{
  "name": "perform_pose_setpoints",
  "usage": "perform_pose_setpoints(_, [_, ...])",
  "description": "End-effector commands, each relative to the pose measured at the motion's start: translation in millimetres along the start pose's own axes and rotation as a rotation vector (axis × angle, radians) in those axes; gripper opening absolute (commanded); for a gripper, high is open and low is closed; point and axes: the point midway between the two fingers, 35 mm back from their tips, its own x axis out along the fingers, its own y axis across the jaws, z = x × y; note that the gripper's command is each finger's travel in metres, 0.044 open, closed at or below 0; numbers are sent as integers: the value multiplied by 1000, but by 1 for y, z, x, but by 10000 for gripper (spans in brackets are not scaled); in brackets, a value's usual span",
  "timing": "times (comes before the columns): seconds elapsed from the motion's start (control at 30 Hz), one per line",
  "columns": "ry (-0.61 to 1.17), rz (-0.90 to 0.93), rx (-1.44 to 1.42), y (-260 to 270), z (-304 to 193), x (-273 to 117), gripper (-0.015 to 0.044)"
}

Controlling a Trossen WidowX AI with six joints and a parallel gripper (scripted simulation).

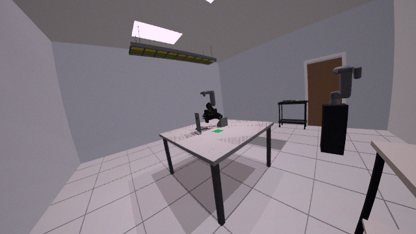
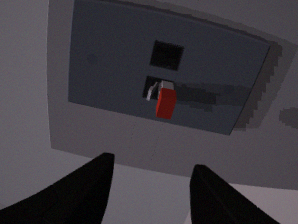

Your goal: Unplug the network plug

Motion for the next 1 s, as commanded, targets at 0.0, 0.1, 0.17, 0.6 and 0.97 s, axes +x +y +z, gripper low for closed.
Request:
perform_pose_setpoints(0.0, [-1,-5,13,-2,0,4,156])
perform_pose_setpoints(0.1, [-2,-5,19,-2,1,8,156])
perform_pose_setpoints(0.17, [-3,-4,22,-2,1,12,156])
perform_pose_setpoints(0.6, [-7,-2,46,-2,7,32,156])
perform_pose_setpoints(0.97, [-10,0,65,-3,12,49,156])
